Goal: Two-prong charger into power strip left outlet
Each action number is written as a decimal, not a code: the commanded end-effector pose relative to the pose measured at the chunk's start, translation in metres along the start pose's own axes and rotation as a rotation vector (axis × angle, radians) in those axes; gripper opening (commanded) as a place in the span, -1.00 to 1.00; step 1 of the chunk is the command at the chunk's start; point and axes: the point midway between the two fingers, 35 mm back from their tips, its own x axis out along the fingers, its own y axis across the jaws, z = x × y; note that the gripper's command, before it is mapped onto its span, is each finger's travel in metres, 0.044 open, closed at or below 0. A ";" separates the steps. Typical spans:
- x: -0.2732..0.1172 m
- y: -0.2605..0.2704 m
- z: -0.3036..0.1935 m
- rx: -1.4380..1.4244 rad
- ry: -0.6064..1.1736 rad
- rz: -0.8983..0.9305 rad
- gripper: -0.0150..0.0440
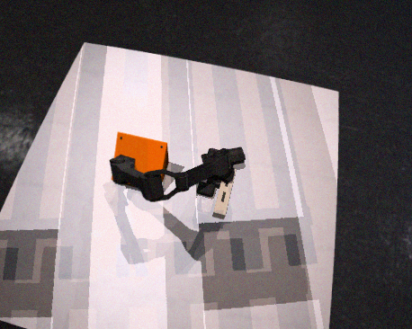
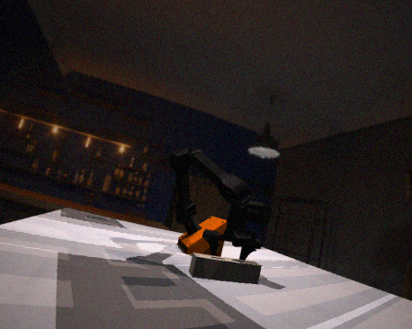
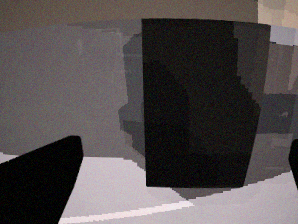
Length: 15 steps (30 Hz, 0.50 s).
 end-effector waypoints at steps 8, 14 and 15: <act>0.002 0.001 -0.015 0.000 0.008 0.001 1.00; 0.003 0.001 -0.021 0.000 0.008 0.001 1.00; 0.003 0.001 -0.023 0.000 0.008 0.001 1.00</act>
